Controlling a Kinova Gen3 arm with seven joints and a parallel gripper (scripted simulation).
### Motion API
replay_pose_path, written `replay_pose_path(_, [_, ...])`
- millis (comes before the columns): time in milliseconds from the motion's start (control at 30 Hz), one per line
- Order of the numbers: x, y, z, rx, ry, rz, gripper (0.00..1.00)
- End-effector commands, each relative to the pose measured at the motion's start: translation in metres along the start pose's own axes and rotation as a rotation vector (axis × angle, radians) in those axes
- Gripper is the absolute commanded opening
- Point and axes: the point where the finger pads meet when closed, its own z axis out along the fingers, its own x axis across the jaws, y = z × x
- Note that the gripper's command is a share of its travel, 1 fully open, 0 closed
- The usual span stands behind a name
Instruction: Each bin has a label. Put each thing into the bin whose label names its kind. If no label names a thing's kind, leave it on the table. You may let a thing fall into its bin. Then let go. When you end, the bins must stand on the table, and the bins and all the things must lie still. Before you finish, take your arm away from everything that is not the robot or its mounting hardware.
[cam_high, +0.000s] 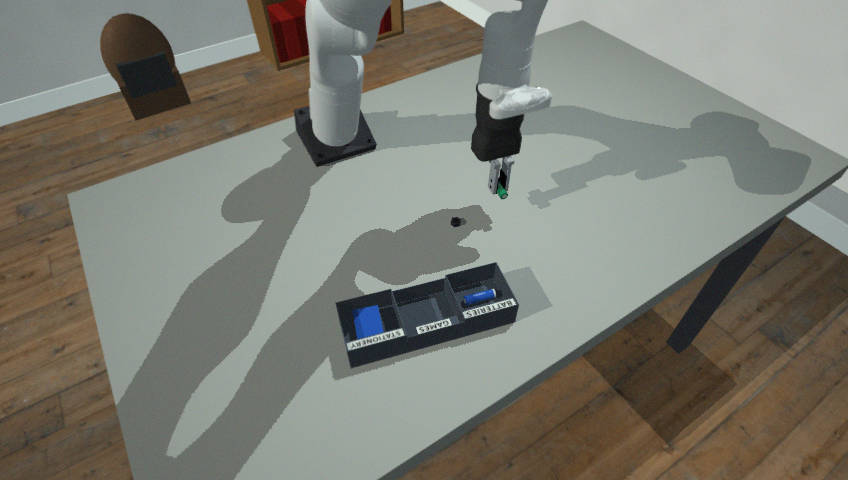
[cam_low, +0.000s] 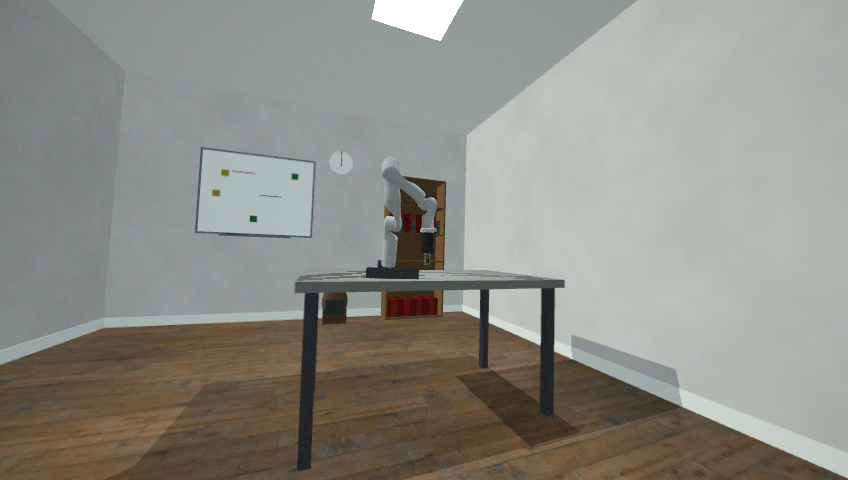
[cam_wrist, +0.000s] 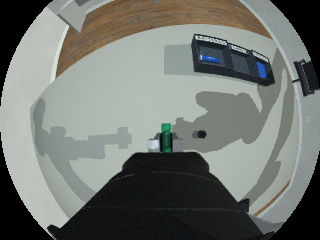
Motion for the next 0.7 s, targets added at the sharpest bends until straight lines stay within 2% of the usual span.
replay_pose_path(0, [0.000,-0.001,-0.001,0.003,0.002,0.000,0.31])
replay_pose_path(67, [0.001,-0.001,-0.009,0.006,0.007,-0.003,0.31])
replay_pose_path(300, [0.002,-0.001,-0.008,0.007,0.008,-0.002,0.31])
replay_pose_path(667, [0.035,-0.059,-0.009,0.010,0.001,-0.006,0.31])
